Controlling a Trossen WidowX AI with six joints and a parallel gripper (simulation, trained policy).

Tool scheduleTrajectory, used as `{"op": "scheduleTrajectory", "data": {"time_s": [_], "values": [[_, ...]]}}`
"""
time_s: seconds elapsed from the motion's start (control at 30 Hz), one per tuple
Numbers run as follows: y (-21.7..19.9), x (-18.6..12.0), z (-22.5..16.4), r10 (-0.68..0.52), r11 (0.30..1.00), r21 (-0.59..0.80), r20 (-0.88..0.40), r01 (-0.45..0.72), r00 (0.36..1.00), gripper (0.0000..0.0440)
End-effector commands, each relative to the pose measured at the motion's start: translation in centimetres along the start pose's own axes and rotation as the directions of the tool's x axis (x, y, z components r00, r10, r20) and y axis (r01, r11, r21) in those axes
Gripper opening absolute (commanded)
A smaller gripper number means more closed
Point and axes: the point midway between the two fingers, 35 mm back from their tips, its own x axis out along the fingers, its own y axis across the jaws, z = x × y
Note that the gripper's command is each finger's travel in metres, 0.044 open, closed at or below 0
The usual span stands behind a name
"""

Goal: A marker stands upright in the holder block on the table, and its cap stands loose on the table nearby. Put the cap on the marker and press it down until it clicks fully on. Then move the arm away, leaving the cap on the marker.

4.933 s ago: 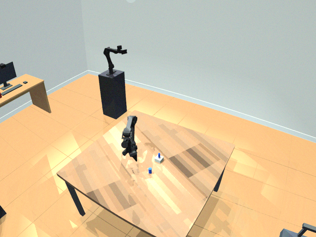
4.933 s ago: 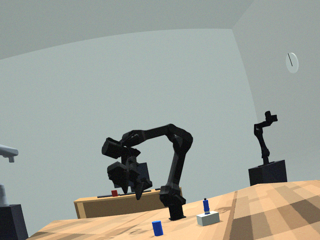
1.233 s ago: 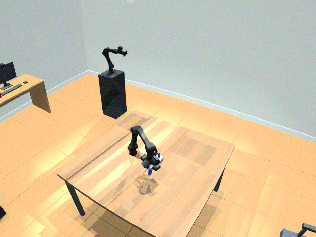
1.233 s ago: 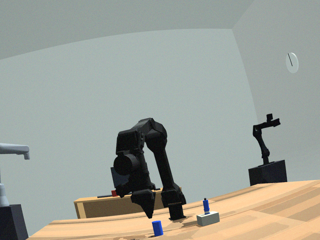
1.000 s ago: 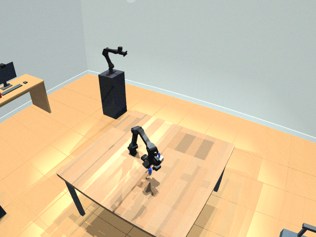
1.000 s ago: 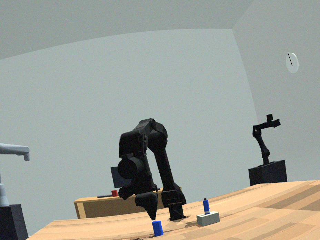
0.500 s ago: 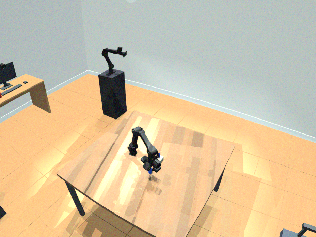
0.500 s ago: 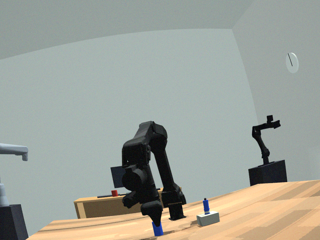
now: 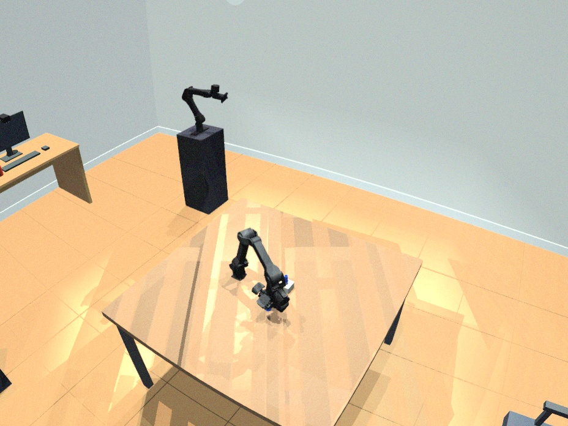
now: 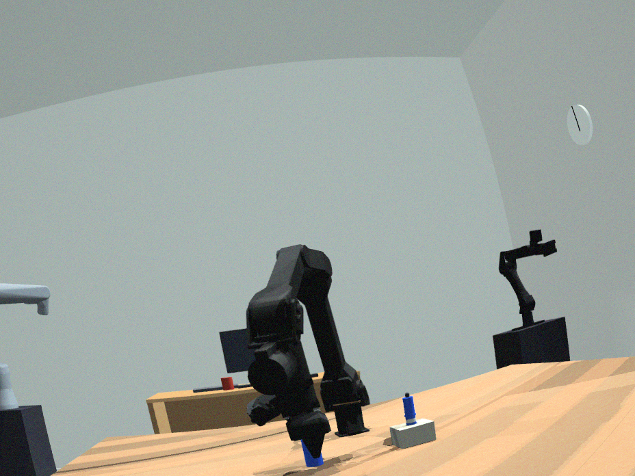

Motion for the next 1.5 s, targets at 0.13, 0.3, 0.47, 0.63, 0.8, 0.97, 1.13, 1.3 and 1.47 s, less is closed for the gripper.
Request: {"op": "scheduleTrajectory", "data": {"time_s": [0.13,0.3,0.47,0.63,0.8,0.97,1.13,1.3,1.47], "values": [[0.2,-1.7,-0.1,0.045,0.998,-0.040,0.045,-0.043,0.998,0.0060],[0.8,-3.6,-0.7,0.096,0.993,-0.071,0.074,-0.091,0.993,0.0064],[1.2,-5.4,-1.9,0.136,0.987,-0.101,0.088,-0.127,0.987,0.0065],[1.4,-6.7,-3.8,0.157,0.981,-0.127,0.087,-0.145,0.984,0.0066],[1.4,-7.6,-5.9,0.163,0.978,-0.148,0.078,-0.150,0.984,0.0060],[1.0,-8.2,-8.1,0.161,0.975,-0.168,0.071,-0.147,0.984,0.0052],[0.4,-8.6,-10.4,0.154,0.972,-0.190,0.065,-0.139,0.986,0.0042],[-0.4,-8.9,-12.5,0.145,0.969,-0.213,0.062,-0.129,0.988,0.0031],[-1.4,-9.1,-14.7,0.134,0.964,-0.239,0.061,-0.116,0.989,0.0020]]}}
